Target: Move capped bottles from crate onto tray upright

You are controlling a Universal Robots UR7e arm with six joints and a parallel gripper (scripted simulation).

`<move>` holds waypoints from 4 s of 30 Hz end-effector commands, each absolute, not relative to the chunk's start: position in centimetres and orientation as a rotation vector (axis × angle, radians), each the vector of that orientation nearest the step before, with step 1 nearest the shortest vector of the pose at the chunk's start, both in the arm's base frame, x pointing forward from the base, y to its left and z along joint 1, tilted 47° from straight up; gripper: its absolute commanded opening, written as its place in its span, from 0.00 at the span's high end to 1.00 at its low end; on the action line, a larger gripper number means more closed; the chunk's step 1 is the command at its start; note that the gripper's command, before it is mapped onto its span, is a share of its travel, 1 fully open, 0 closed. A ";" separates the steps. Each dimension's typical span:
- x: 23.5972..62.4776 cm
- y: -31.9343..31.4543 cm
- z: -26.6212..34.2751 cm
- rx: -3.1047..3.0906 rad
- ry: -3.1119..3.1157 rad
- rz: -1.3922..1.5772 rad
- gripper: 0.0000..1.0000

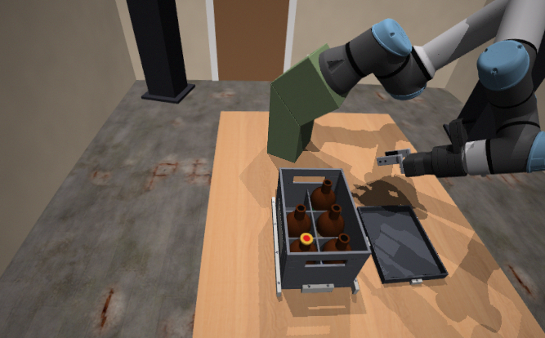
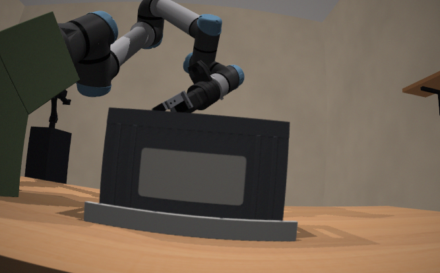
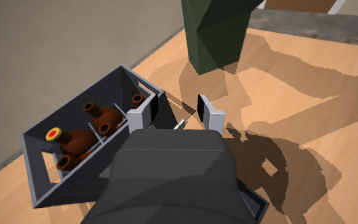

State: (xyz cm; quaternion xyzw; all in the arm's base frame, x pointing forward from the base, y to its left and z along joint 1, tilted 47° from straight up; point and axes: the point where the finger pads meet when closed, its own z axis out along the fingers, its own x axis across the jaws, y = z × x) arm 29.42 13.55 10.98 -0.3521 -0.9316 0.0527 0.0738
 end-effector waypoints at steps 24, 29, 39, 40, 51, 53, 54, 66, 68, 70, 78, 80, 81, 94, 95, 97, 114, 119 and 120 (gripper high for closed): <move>36.0 10.7 8.8 -0.829 -2.991 -0.130 0.00; 37.1 10.2 8.5 -0.785 -3.021 -0.185 0.00; 38.7 8.8 7.5 -0.707 -3.070 -0.275 0.00; 39.0 8.6 7.4 -0.695 -3.076 -0.289 0.00; 40.2 7.1 6.3 -0.614 -3.120 -0.381 0.00; 40.5 6.7 5.9 -0.590 -3.131 -0.410 0.00; 40.6 6.5 5.7 -0.577 -3.136 -0.424 0.00; 41.6 4.6 4.2 -0.481 -3.176 -0.531 0.00; 41.8 4.1 3.8 -0.455 -3.185 -0.560 0.00; 42.1 3.6 3.4 -0.429 -3.193 -0.590 0.00; 42.9 1.7 1.7 -0.323 -3.222 -0.708 0.00; 43.0 1.4 1.5 -0.309 -3.224 -0.723 0.00; 43.0 1.4 1.5 -0.309 -3.224 -0.723 0.00; 43.6 -0.5 -0.1 -0.162 -3.250 -0.880 0.00; 43.7 -0.7 -0.2 -0.148 -3.251 -0.895 0.00; 43.8 -0.9 -0.4 -0.133 -3.253 -0.910 0.00; 43.8 -1.1 -0.6 0.051 -3.258 -1.101 0.00; 43.8 -1.1 -0.5 0.067 -3.260 -1.117 0.00; 43.8 -1.1 -0.5 0.080 -3.259 -1.130 0.00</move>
